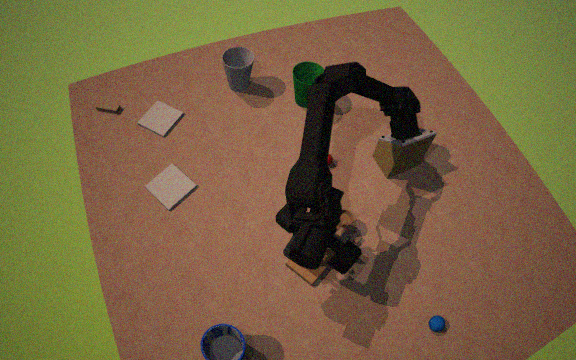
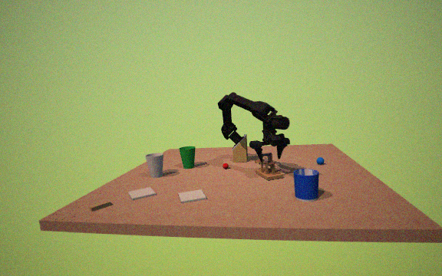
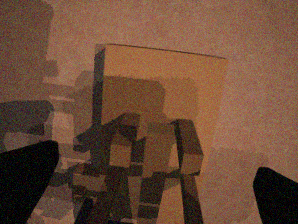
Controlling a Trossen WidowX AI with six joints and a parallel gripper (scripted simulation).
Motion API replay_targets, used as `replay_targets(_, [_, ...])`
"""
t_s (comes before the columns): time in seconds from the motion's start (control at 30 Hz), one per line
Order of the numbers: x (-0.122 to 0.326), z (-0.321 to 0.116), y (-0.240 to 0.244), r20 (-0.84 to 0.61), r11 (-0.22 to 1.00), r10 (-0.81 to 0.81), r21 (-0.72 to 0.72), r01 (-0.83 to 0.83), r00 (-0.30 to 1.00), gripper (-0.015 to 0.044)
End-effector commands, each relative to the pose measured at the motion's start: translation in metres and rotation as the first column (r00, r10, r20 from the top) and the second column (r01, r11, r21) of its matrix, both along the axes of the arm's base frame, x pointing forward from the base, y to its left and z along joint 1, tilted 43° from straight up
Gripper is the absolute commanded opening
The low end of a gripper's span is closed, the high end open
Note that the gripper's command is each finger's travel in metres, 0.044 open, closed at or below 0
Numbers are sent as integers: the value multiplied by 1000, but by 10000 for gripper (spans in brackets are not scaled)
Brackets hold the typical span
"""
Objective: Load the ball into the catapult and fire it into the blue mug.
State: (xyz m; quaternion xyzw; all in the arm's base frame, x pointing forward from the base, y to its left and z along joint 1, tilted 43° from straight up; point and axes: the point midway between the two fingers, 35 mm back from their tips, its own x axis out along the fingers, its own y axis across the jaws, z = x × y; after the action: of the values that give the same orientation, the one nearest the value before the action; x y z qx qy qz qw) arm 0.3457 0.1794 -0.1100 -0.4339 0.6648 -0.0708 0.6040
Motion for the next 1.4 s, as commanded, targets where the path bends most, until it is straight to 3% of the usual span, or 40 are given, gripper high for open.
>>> replay_targets(0.0, [0,-3,0,2,1000,15,-2,-15,1000,440])
replay_targets(1.2, [6,-41,-35,3,1000,15,-4,-15,1000,440])
replay_targets(1.37, [8,-39,-33,10,1000,8,4,-8,1000,309])
